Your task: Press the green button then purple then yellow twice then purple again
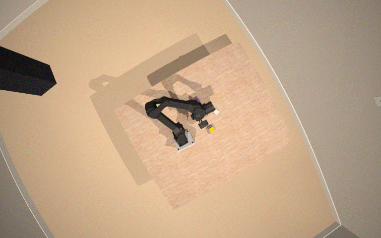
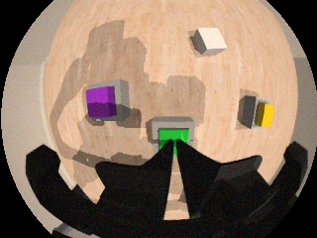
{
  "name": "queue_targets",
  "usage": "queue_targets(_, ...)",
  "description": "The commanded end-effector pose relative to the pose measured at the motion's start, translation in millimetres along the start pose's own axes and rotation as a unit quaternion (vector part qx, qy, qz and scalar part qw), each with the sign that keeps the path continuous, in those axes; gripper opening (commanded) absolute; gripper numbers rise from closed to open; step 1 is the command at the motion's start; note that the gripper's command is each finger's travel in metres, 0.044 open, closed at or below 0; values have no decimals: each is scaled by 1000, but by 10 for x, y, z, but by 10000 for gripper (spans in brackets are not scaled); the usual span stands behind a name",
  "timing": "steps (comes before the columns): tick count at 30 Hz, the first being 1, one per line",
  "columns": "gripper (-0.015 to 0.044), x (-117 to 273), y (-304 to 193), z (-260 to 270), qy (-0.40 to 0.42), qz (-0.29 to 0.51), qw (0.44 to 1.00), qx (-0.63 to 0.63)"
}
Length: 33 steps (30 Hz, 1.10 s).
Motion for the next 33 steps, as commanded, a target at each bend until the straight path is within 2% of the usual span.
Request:
queue_targets(1, 20, -5, -6, 9, 3, 1, 1000, -3)
queue_targets(6, 20, 324, -2, 3, 2, 1, 1000, -2)
queue_targets(11, 20, 422, 7, -2, 1, 1, 1000, -3)
queue_targets(16, 20, 938, 2, -5, 1, 2, 1000, -3)
queue_targets(22, 20, 966, 51, 60, -1, 2, 1000, -3)
queue_targets(29, 20, 967, 392, 847, 3, 0, 1000, -2)
queue_targets(33, 20, 966, 396, 872, 3, 1, 1000, -2)
Point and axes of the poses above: the point midway between the two fingers, 35 mm back from their tips, its own x axis back along the fingers, its own z axis across the jaws, y = z × x, the point moved 1 cm from there along x, back along the fingers, and after that the axes turned 6 degrees about -x, right-handed, at the moved point
